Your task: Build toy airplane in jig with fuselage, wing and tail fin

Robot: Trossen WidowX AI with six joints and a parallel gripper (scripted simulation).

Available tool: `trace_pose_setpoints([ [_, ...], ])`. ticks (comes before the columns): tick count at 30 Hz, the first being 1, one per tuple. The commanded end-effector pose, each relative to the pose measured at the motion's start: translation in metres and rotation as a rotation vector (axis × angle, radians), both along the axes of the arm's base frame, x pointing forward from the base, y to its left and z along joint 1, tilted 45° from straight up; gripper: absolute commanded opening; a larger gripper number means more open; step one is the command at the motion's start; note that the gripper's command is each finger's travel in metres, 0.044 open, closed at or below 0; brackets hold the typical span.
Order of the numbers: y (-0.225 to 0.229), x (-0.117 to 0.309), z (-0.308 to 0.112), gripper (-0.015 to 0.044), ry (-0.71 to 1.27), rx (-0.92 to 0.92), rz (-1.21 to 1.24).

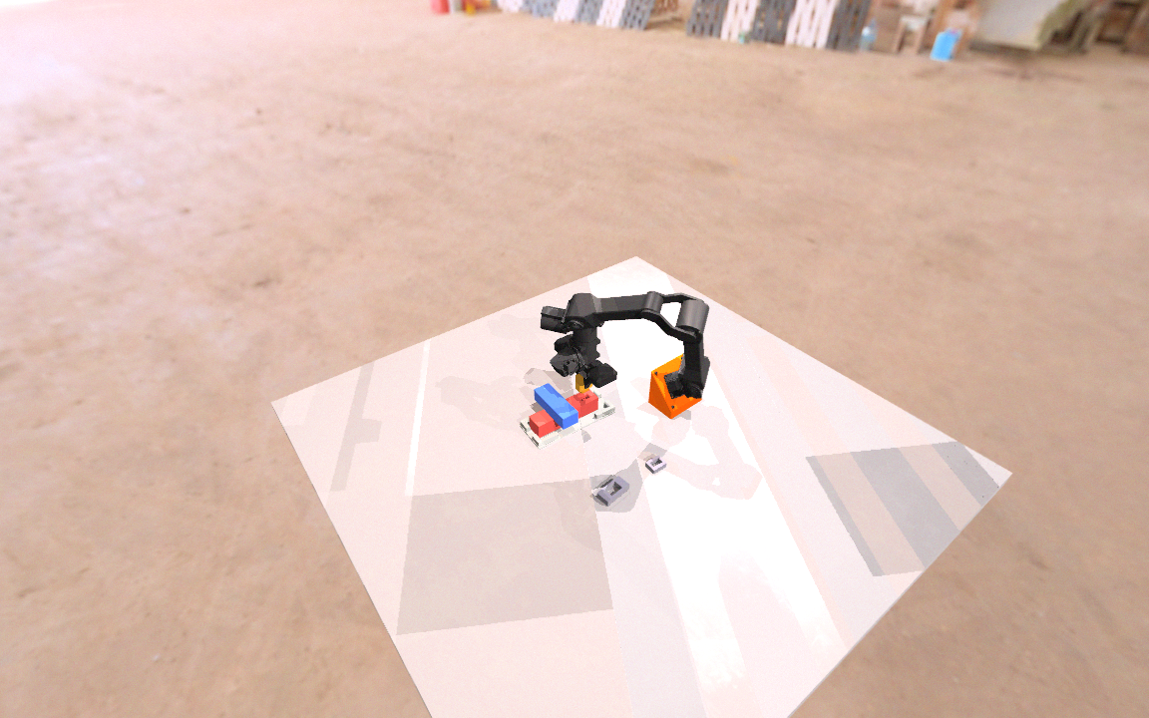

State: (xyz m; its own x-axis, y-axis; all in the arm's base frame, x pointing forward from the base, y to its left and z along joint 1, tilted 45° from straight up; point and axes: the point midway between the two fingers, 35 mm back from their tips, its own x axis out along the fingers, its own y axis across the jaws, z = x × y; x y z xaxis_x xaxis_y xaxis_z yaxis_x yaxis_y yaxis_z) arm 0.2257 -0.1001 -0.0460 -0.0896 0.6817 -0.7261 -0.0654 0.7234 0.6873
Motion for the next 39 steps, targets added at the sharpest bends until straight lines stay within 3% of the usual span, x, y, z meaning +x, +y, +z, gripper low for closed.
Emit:
trace_pose_setpoints([
  [1, 0.005, -0.001, -0.005, 0.0065, 0.004, 0.005, -0.005],
  [17, 0.016, -0.003, -0.016, 0.0078, 0.001, 0.004, 0.000],
  [21, 0.016, -0.003, -0.016, 0.0051, 0.001, 0.004, 0.000],
  [23, 0.016, -0.003, -0.016, 0.0000, 0.001, 0.004, 0.000],
  [26, 0.016, -0.003, -0.016, 0.0000, 0.001, 0.004, 0.000],
  [36, 0.016, -0.003, -0.016, 0.0260, 0.001, 0.004, 0.000],
  [39, 0.016, -0.003, -0.016, 0.0260, 0.001, 0.004, 0.000],
])
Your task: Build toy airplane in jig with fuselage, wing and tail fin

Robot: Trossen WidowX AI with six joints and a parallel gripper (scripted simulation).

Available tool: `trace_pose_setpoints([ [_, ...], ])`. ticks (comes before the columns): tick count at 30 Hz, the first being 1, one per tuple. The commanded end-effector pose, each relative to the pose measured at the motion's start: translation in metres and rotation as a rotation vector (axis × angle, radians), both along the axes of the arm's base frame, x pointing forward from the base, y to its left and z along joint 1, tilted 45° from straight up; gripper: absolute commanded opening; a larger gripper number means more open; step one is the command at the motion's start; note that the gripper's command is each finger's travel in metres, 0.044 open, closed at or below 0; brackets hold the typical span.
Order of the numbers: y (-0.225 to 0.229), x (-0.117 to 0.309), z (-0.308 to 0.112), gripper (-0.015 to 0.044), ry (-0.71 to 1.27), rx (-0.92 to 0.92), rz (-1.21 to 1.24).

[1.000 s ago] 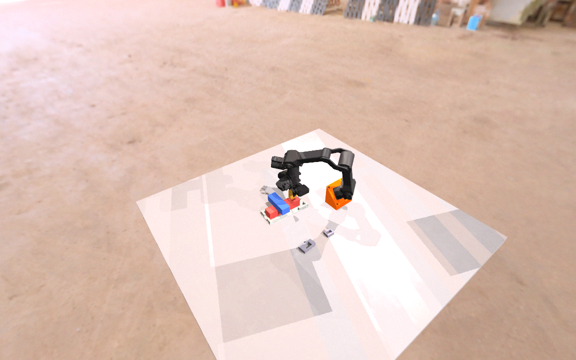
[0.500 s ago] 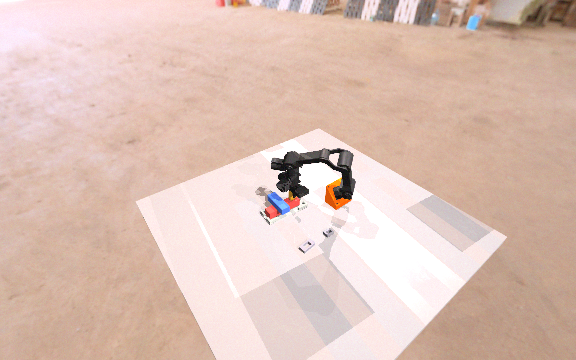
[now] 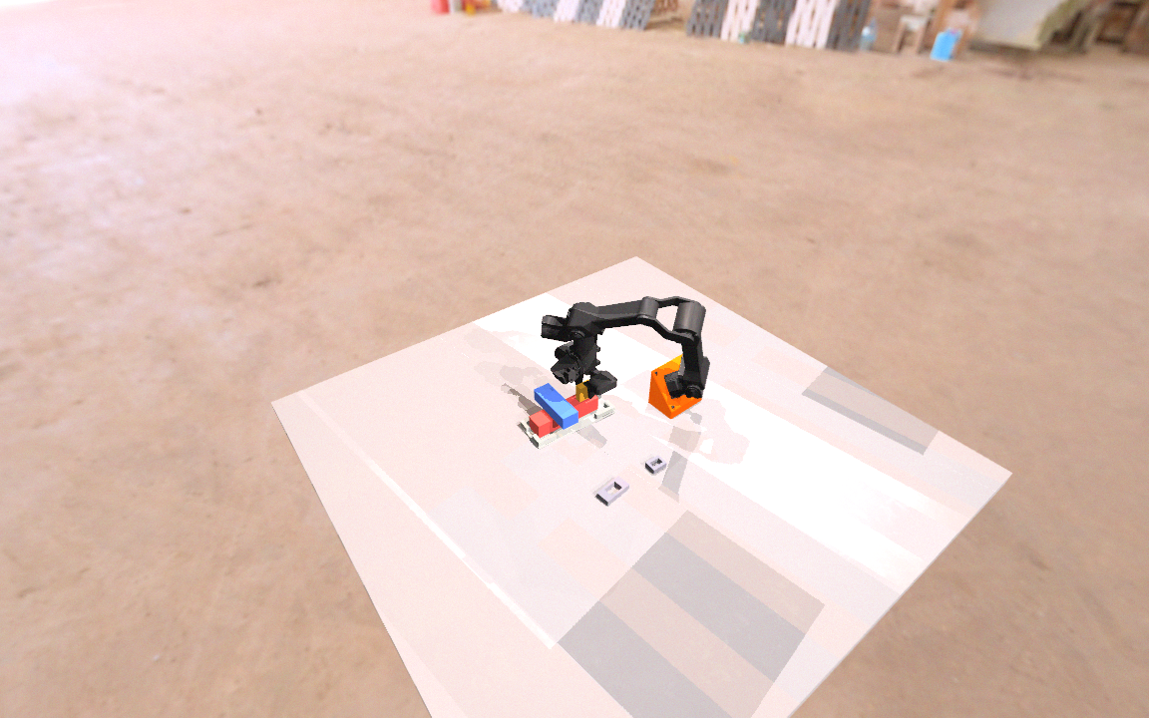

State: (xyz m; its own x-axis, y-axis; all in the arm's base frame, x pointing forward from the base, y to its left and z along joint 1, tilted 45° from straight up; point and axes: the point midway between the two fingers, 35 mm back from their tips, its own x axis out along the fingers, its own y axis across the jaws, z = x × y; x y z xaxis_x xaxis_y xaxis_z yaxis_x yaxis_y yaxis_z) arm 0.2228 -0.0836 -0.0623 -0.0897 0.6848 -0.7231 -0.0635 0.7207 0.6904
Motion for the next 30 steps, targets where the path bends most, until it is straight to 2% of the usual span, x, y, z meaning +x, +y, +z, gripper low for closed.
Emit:
trace_pose_setpoints([
  [1, 0.000, 0.000, 0.000, 0.0260, 0.000, -0.001, 0.001],
  [5, -0.008, 0.002, 0.007, 0.0260, 0.000, -0.001, 0.000],
  [11, -0.062, 0.008, 0.064, 0.0260, 0.004, -0.001, -0.004],
  [30, -0.066, 0.012, 0.064, 0.0260, 0.004, -0.001, -0.004],
])
